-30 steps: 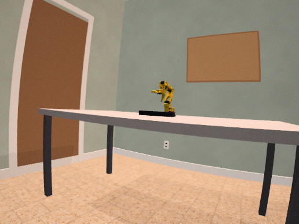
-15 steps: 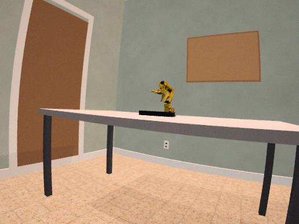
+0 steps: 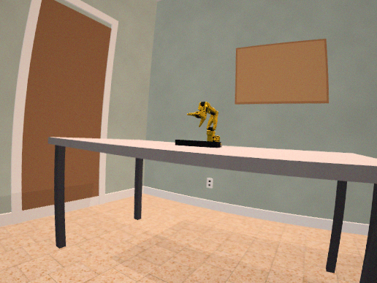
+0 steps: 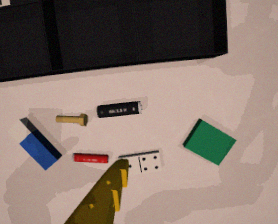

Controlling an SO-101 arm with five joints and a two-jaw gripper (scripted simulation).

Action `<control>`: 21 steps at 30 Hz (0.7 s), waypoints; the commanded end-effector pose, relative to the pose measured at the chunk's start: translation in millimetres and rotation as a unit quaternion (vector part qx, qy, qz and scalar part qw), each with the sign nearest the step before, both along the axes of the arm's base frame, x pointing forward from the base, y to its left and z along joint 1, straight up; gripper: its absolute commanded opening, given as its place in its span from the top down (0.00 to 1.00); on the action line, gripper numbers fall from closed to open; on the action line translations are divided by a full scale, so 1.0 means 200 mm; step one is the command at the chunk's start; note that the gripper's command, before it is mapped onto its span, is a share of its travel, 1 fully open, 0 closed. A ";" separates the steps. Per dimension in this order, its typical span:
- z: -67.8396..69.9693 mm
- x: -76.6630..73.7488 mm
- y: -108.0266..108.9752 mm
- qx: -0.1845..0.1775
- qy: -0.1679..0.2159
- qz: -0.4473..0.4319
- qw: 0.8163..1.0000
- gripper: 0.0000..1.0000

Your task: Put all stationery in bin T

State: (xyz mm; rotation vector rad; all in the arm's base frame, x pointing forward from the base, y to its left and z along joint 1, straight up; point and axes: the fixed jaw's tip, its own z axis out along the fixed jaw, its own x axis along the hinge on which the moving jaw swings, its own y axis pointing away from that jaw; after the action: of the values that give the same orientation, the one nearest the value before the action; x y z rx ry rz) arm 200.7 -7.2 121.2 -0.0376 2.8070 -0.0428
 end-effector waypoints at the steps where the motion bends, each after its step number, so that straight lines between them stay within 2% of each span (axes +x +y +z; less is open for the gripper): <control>1: 0.05 0.12 -0.03 -0.010 -0.051 0.006 0.999 0.00; 7: 0.05 0.22 -0.05 -0.019 -0.078 0.013 0.997 0.00; 21: 0.05 0.23 -0.05 -0.020 -0.082 0.015 0.996 0.00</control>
State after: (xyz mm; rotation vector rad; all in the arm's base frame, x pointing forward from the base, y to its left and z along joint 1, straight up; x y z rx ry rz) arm 240.9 -15.1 121.5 -0.0871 2.6971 -0.0781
